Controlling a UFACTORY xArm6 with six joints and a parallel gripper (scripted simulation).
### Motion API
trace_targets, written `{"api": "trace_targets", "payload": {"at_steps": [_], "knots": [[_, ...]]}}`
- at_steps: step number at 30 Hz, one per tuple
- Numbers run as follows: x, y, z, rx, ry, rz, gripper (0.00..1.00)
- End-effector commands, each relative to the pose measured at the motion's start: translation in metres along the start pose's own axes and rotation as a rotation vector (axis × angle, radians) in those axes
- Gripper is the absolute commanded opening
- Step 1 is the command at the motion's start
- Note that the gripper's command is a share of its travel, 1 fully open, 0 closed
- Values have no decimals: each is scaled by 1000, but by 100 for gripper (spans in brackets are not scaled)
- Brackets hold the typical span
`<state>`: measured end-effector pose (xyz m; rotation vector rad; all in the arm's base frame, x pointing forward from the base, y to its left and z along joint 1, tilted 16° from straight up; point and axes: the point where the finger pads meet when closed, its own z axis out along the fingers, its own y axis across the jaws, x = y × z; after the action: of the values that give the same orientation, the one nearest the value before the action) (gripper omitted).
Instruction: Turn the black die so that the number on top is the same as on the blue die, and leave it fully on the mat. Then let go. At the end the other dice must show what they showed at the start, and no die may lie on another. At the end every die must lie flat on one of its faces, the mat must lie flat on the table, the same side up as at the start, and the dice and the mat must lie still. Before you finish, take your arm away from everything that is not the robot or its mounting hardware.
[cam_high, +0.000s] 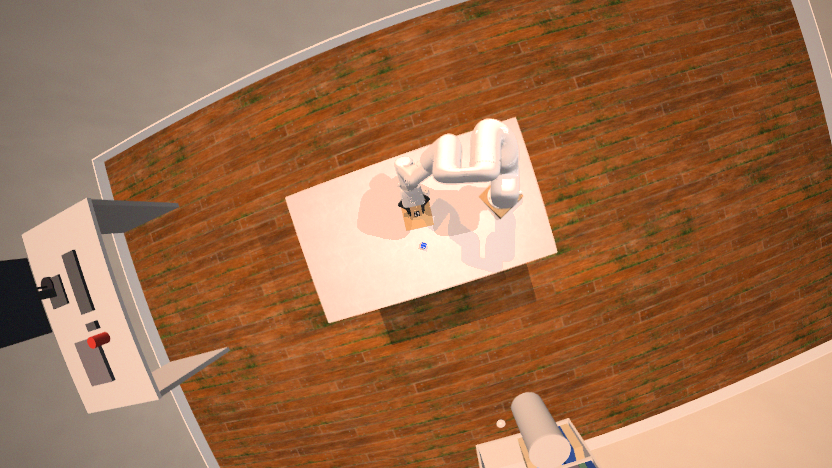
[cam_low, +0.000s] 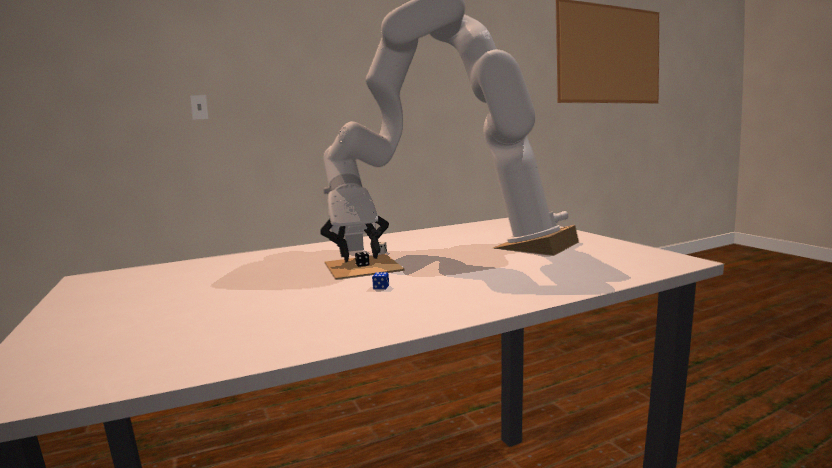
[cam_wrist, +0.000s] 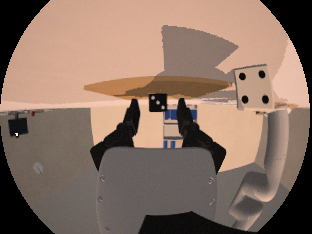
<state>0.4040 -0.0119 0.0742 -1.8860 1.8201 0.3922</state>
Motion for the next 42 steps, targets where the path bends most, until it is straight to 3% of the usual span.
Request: {"api": "trace_targets", "payload": {"at_steps": [1,11,26,42], "knots": [[0,-1,-1,2,1,-2,63],[-7,-1,-7,2,1,-2,63],[-40,-1,-41,2,1,-2,63],[-49,0,-49,-2,17,0,63]]}}
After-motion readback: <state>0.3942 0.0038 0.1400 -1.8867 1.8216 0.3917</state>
